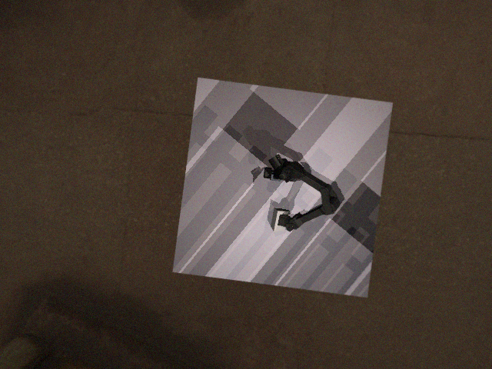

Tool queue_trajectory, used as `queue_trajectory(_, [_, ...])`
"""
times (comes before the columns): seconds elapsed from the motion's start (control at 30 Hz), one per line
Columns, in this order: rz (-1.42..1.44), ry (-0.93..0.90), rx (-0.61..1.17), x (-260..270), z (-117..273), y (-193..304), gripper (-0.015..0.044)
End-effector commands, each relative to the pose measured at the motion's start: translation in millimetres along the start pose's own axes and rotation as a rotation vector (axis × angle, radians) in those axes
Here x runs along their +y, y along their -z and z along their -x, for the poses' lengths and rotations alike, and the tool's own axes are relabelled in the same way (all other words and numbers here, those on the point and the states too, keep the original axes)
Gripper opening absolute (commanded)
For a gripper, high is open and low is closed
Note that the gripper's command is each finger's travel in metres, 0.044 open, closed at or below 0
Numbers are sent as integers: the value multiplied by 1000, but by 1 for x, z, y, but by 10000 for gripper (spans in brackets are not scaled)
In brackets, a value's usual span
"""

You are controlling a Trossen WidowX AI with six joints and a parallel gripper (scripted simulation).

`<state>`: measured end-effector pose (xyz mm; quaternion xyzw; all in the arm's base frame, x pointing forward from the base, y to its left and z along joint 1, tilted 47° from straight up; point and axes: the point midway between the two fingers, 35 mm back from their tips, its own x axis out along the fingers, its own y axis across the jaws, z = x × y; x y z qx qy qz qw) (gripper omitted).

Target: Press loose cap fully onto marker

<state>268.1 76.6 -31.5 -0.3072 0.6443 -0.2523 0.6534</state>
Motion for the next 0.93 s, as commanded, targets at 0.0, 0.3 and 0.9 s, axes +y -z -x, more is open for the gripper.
queue_trajectory(0.0, [-4, -6, -2, 2, 20, -3, 0])
queue_trajectory(0.3, [-2, -5, 0, 1, 88, -1, 0])
queue_trajectory(0.9, [-2, -5, 0, 1, 88, -1, 440])
